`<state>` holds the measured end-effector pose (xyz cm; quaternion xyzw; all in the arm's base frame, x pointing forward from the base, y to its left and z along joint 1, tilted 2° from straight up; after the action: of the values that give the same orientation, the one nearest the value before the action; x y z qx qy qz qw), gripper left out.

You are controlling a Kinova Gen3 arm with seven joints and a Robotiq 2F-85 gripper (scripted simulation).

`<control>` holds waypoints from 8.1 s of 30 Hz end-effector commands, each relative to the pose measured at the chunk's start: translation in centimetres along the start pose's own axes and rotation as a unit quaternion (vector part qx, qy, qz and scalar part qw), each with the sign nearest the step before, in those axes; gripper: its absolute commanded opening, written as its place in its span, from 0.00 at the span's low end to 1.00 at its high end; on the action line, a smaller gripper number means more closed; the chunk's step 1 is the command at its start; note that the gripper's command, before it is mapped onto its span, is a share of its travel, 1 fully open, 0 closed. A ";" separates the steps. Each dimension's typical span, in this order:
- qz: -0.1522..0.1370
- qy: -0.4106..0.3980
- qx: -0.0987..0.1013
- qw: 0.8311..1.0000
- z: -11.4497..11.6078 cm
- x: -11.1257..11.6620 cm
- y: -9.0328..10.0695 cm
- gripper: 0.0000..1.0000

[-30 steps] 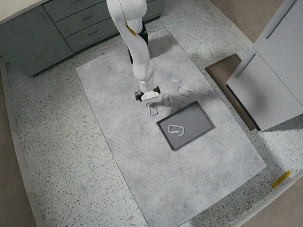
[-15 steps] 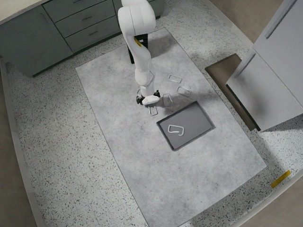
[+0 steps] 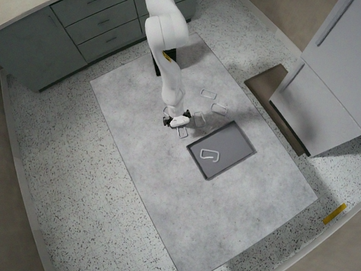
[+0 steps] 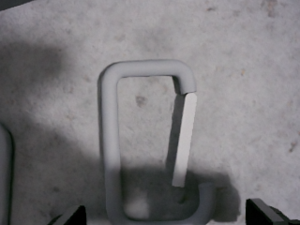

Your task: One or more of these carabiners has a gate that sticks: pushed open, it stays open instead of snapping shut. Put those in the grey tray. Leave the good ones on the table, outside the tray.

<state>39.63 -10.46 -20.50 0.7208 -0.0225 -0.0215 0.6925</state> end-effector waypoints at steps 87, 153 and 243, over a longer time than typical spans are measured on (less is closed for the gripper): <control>0.002 -0.005 0.001 1.000 0.0 0.2 -0.4 0.00; 0.009 -0.015 0.002 1.000 -15.2 13.4 8.3 0.00; 0.003 -0.023 0.002 1.000 -21.5 18.7 0.3 0.00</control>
<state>59.46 9.61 -19.42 0.7211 -0.0403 -0.0379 0.6906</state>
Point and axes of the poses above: the point where the finger pads meet when closed, its own y axis back along the fingers, its own z axis across the jaws, x = y × z, the point moved 4 cm from there along y, back along the fingers, and after that the axes turned 5 degrees about y, right-handed, at the moved point
